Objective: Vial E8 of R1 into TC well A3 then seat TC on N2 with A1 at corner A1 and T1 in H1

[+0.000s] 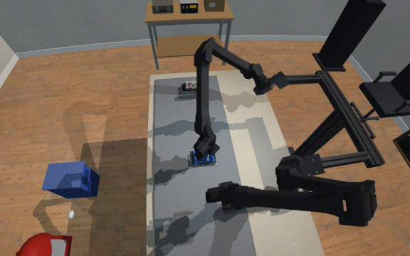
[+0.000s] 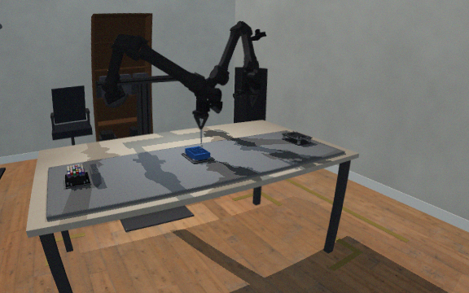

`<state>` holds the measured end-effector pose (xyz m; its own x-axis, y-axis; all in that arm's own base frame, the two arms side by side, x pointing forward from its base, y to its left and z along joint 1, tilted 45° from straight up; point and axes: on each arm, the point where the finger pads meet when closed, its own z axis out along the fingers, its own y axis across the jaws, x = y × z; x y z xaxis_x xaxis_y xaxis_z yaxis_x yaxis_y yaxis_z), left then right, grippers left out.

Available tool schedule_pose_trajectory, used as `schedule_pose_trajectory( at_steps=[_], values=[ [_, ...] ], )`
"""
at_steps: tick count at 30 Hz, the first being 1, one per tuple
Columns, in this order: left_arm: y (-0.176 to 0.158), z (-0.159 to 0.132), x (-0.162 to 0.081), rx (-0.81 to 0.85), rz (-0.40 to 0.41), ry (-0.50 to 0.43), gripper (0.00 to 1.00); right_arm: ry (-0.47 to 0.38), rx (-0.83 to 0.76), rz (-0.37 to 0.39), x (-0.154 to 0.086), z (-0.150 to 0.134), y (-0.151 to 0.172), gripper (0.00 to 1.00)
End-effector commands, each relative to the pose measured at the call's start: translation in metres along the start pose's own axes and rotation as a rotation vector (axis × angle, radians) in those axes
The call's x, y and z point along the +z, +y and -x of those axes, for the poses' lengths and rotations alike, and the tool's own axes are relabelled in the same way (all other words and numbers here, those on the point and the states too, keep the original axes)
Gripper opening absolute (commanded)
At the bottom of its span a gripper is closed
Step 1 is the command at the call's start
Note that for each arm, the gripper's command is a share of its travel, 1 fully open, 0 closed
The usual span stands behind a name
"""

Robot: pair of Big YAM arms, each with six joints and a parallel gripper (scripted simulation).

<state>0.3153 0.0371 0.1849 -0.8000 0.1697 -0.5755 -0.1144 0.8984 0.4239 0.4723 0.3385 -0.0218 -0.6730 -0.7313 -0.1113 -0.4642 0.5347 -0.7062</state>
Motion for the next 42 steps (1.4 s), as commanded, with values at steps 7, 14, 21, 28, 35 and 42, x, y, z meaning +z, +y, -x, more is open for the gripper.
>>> schedule_pose_trajectory(
  at_steps=[7,14,21,28,35,42],
  values=[
    [0.002,0.008,-0.005,0.003,-0.001,-0.015,1.0,-0.003,0.01,0.001,0.006,0.002,-0.004,0.07],
    [0.002,0.008,-0.005,0.003,-0.001,-0.015,1.0,-0.003,0.01,0.001,0.006,0.002,-0.004,0.07],
    [0.002,0.008,-0.005,0.003,-0.001,-0.015,1.0,-0.003,0.01,0.001,0.006,0.002,-0.004,0.07],
    [0.002,0.008,-0.005,0.003,-0.001,-0.015,1.0,-0.002,0.01,0.001,0.006,0.001,-0.005,0.07],
    [0.002,0.008,-0.005,0.003,-0.001,-0.015,1.0,-0.027,0.014,0.004,-0.019,0.007,-0.003,0.07],
    [0.002,0.008,-0.005,0.003,-0.001,-0.015,1.0,-0.036,0.011,0.005,-0.028,0.01,0.0,0.07]
  ],
)
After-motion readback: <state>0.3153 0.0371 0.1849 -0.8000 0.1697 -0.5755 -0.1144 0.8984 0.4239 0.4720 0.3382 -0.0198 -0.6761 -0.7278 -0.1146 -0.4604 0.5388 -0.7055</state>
